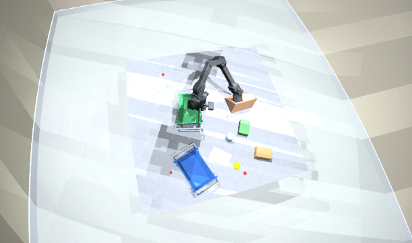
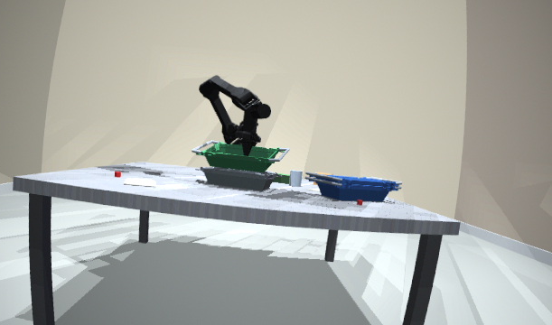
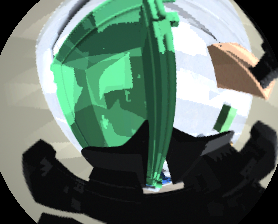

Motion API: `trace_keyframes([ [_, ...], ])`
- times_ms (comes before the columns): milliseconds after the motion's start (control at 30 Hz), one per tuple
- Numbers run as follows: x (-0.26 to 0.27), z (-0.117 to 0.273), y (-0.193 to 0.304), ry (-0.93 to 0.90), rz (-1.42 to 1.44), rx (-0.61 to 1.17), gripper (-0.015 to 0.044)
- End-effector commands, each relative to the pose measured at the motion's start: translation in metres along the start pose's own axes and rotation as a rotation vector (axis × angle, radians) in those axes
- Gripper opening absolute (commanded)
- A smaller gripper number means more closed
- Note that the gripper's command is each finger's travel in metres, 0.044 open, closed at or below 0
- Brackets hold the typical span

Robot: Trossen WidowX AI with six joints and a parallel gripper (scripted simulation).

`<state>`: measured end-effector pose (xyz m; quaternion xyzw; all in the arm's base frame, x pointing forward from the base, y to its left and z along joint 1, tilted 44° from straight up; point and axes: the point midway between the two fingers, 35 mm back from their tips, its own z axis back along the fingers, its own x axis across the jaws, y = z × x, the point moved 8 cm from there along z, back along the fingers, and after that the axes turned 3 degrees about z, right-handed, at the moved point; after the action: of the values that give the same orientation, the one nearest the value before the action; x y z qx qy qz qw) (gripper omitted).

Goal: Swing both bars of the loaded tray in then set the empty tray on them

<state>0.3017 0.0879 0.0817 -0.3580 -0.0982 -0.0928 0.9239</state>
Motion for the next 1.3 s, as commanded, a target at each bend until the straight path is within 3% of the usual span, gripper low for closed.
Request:
trace_keyframes([
  [0, -0.0029, -0.0043, -0.001, 0.02, 0.005, 0.001, 0.0],
  [1267, -0.0061, -0.0118, -0.0007, 0.02, 0.005, 0.001, 0.0],
])
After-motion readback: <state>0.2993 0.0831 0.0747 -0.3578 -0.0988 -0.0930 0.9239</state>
